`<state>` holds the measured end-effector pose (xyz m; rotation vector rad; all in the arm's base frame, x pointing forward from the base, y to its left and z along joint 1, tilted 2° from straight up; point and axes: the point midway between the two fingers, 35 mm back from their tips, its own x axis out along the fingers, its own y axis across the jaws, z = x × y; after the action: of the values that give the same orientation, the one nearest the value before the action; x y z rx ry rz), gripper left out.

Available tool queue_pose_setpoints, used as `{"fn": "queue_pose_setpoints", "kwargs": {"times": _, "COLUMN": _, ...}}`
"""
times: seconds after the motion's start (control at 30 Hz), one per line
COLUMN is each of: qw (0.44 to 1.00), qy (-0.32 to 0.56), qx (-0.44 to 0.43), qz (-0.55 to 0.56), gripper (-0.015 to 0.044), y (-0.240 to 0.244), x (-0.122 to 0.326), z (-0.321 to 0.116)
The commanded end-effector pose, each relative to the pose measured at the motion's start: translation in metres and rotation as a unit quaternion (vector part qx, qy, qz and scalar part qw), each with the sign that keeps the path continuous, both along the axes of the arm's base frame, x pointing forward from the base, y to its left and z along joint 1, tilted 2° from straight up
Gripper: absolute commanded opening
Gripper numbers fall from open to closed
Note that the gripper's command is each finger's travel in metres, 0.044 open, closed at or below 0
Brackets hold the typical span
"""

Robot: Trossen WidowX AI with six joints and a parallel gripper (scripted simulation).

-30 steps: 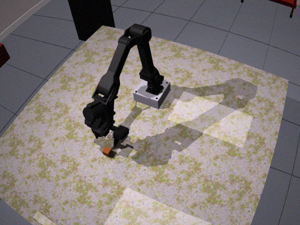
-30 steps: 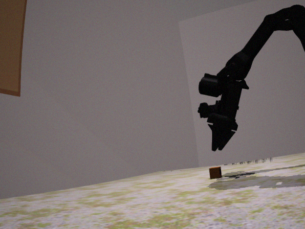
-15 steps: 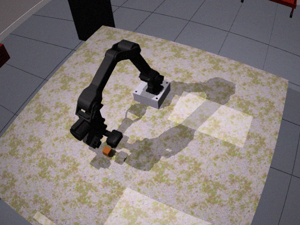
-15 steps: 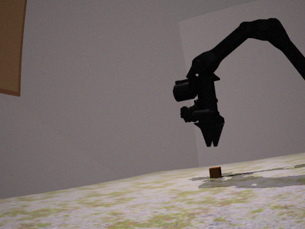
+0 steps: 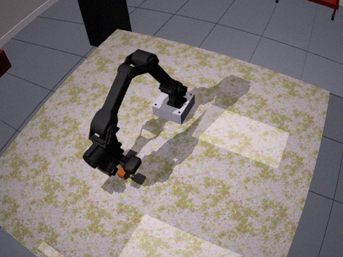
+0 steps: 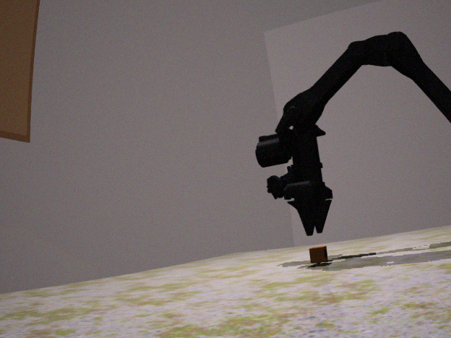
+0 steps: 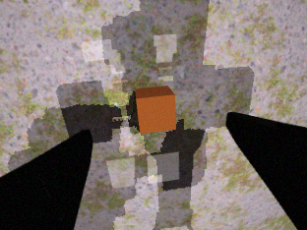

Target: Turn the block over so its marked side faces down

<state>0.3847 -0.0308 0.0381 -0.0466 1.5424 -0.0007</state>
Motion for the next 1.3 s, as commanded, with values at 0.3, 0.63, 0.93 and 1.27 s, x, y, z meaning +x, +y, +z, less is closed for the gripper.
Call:
{"fn": "queue_pose_setpoints", "kwargs": {"times": 0.3, "qw": 1.000, "qy": 0.005, "qx": -0.002, "qz": -0.001, "gripper": 0.0440, "y": -0.001, "x": -0.002, "z": -0.021}}
{"fn": "queue_pose_setpoints", "kwargs": {"times": 0.63, "qw": 1.000, "qy": 0.005, "qx": -0.002, "qz": -0.001, "gripper": 0.0440, "y": -0.002, "x": -0.002, "z": -0.037}}
{"fn": "queue_pose_setpoints", "kwargs": {"times": 0.93, "qw": 1.000, "qy": 0.005, "qx": -0.002, "qz": -0.001, "gripper": 0.0361, "y": -0.002, "x": -0.002, "z": -0.044}}
{"fn": "queue_pose_setpoints", "kwargs": {"times": 1.27, "qw": 1.000, "qy": 0.005, "qx": -0.002, "qz": -0.001, "gripper": 0.0118, "y": -0.002, "x": -0.002, "z": -0.044}}
